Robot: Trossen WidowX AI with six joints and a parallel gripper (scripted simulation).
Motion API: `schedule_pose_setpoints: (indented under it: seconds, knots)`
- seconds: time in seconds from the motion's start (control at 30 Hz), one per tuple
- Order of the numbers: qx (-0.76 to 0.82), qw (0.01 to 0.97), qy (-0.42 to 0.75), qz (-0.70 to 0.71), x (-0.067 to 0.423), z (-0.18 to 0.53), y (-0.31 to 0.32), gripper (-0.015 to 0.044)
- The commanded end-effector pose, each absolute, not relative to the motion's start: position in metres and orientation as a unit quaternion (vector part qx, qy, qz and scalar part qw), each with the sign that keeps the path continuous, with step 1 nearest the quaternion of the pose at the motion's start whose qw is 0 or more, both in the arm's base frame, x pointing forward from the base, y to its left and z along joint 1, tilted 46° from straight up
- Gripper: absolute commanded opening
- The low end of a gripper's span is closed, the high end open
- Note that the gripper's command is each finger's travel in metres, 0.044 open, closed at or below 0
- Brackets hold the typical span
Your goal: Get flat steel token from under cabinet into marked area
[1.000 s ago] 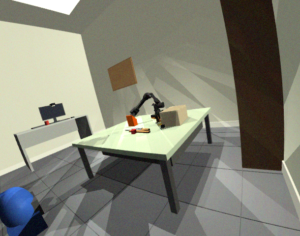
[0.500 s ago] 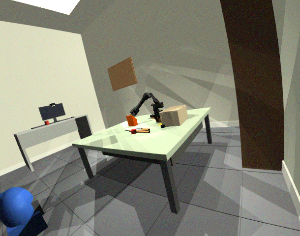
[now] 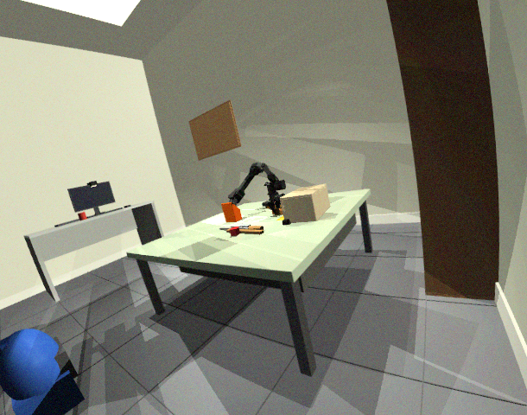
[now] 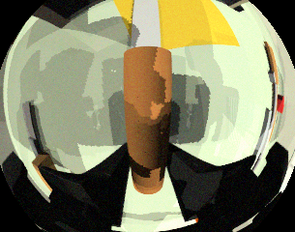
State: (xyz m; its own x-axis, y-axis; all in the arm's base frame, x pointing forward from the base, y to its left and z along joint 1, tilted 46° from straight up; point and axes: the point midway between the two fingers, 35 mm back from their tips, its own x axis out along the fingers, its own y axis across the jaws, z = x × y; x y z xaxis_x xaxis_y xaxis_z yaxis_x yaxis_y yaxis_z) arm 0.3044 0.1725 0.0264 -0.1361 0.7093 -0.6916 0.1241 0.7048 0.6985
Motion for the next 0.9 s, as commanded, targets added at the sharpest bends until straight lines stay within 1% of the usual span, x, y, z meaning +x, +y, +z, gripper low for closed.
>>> schedule_pose_setpoints:
  seconds: [0.0, 0.87]
  knots:
    - [0.293, 0.587, 0.713, 0.248, 0.298, 0.027, 0.173, 0.0]
    - [0.293, 0.587, 0.713, 0.247, 0.269, 0.033, 0.174, 0.0]
